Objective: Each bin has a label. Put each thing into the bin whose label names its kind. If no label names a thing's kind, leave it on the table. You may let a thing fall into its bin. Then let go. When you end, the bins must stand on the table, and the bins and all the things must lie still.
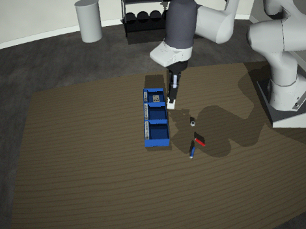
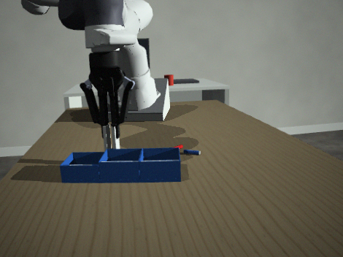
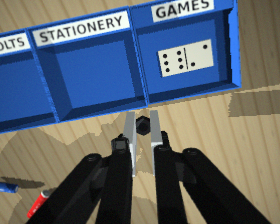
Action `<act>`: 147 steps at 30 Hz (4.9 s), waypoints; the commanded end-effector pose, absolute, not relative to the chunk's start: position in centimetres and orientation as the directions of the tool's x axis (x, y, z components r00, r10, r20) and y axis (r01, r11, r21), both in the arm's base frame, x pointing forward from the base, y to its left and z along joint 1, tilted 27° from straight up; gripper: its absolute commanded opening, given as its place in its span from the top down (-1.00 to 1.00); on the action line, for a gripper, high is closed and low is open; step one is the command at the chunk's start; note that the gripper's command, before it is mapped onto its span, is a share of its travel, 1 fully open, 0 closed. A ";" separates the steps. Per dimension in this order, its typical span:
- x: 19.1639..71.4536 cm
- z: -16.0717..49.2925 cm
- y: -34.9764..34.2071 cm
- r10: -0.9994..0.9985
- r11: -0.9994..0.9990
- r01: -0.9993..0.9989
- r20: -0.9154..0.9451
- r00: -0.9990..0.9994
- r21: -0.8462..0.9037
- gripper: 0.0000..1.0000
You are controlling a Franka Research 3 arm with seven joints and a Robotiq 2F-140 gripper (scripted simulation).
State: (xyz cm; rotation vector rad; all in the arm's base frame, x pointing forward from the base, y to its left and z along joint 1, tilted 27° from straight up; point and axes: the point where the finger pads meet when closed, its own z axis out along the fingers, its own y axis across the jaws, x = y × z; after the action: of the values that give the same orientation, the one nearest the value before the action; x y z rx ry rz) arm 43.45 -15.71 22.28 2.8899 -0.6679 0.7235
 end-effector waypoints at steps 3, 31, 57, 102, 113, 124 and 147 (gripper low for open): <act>42.4 23.2 -15.5 -0.385 -0.904 -0.428 0.453 0.804 -0.009 0.87; 41.7 24.7 -15.1 -0.385 -0.904 -0.428 0.453 0.804 -0.009 0.87; 41.7 24.7 -15.1 -0.385 -0.904 -0.428 0.453 0.804 -0.009 0.87; 41.7 24.7 -15.1 -0.385 -0.904 -0.428 0.453 0.804 -0.009 0.87; 41.7 24.7 -15.1 -0.385 -0.904 -0.428 0.453 0.804 -0.009 0.87; 41.5 25.4 -15.0 -0.385 -0.904 -0.428 0.453 0.804 -0.009 0.87; 41.5 25.4 -15.0 -0.385 -0.904 -0.428 0.453 0.804 -0.009 0.87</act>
State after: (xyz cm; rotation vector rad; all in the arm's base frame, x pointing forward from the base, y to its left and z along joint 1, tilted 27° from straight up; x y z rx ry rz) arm 41.62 -14.83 25.26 2.8959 -0.6529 0.6986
